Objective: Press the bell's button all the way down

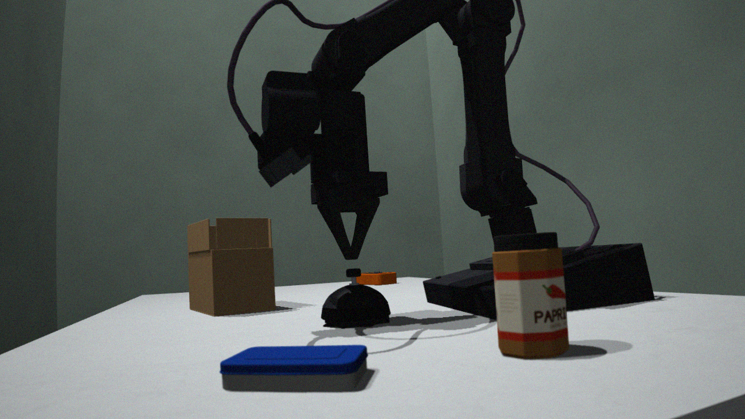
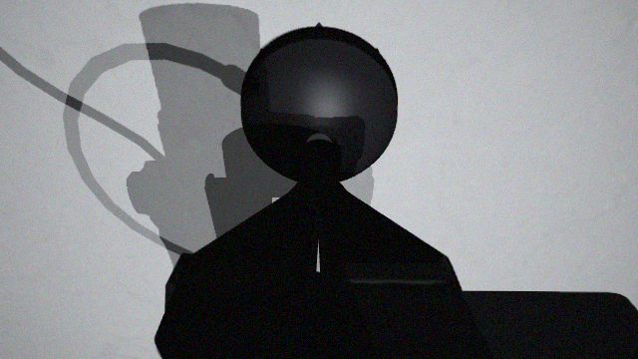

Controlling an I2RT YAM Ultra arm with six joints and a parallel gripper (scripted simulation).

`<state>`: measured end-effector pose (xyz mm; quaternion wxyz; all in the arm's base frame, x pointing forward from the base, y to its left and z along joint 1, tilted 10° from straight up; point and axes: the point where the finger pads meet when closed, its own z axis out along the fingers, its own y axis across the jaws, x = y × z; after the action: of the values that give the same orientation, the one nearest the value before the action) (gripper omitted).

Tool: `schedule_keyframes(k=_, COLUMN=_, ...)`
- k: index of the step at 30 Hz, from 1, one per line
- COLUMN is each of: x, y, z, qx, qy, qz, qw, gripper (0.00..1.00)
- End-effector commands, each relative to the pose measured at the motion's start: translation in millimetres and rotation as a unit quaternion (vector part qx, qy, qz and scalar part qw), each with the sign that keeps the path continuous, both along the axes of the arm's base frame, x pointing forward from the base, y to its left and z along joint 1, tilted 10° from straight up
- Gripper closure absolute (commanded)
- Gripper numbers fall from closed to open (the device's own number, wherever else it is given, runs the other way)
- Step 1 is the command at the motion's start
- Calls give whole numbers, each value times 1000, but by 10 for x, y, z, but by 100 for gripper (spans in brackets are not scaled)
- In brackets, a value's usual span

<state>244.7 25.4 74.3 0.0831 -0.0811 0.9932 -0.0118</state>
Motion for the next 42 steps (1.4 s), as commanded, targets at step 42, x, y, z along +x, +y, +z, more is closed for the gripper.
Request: schedule_keyframes(k=42, x=46, y=-2, z=13, qx=2, qy=-17, qz=2, qw=1000, gripper=100)
